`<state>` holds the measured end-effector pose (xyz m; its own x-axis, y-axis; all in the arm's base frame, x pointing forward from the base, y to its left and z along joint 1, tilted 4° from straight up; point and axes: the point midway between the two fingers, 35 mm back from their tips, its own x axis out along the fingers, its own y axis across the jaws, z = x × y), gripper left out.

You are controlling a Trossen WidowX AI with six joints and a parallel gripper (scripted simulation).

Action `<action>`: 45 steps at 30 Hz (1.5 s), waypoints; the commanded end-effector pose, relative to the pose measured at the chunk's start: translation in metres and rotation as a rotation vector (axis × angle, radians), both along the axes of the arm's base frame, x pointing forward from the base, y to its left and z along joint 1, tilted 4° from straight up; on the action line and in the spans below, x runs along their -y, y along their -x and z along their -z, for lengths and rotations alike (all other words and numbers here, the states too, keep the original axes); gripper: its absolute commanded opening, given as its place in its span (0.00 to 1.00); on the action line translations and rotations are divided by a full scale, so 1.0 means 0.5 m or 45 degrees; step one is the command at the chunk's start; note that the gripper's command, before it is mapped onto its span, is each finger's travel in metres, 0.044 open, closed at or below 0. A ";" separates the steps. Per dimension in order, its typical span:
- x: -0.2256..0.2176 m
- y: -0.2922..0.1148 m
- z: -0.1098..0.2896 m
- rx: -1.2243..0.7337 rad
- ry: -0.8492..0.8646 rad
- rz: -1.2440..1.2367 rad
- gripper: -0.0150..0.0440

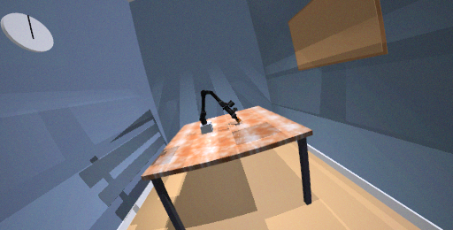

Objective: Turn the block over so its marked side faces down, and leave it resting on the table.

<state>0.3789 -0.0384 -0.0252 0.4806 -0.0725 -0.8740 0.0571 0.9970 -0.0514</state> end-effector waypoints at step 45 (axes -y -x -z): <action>0.000 0.014 0.053 0.684 0.034 -0.043 0.25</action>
<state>0.3737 -0.0396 -0.0519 0.8584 -0.0746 -0.5075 0.0578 0.9971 -0.0488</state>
